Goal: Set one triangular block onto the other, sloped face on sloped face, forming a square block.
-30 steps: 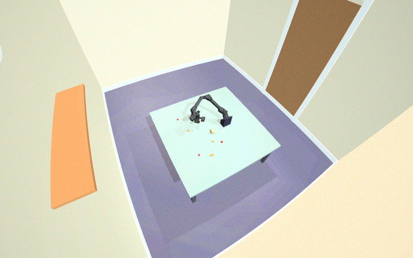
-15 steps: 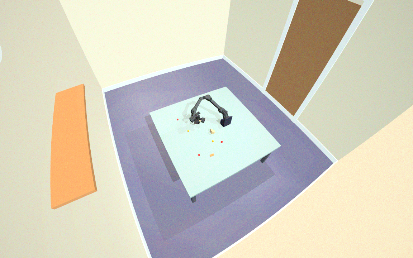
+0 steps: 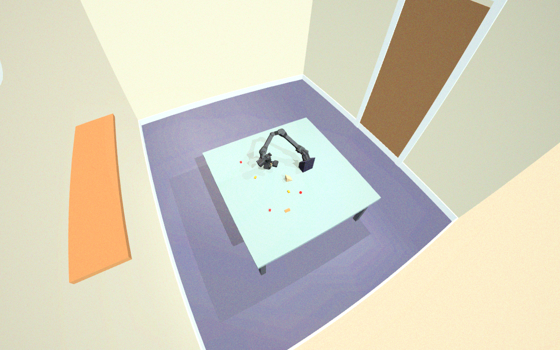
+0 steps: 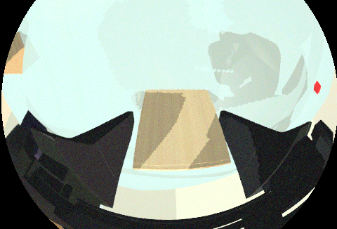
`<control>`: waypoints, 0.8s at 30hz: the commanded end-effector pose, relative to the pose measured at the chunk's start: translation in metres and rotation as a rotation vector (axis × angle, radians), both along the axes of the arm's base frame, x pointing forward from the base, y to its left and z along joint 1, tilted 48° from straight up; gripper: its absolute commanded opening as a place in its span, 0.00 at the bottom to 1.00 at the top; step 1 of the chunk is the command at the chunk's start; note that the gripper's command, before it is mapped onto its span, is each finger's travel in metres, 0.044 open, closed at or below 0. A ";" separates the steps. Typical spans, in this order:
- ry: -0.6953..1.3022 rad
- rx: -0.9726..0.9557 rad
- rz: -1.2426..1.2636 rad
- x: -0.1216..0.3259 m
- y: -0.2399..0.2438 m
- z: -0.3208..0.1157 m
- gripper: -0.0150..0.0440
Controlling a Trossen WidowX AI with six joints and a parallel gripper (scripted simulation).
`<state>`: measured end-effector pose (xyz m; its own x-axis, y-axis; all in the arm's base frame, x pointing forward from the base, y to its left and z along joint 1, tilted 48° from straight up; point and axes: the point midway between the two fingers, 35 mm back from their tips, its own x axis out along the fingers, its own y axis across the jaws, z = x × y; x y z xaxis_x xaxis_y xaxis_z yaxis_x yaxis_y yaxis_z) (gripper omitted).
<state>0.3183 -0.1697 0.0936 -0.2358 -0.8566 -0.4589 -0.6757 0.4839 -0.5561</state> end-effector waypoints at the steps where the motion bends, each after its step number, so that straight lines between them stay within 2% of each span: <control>1: 0.010 -0.004 0.004 -0.001 -0.001 -0.001 0.73; 3: 0.010 -0.004 0.004 -0.001 -0.001 -0.001 0.64; 11: 0.010 -0.004 0.004 -0.001 -0.001 -0.001 0.55; 18: 0.003 -0.001 0.000 -0.001 0.002 0.001 0.25; 24: -0.026 0.052 0.041 -0.004 0.002 0.004 0.25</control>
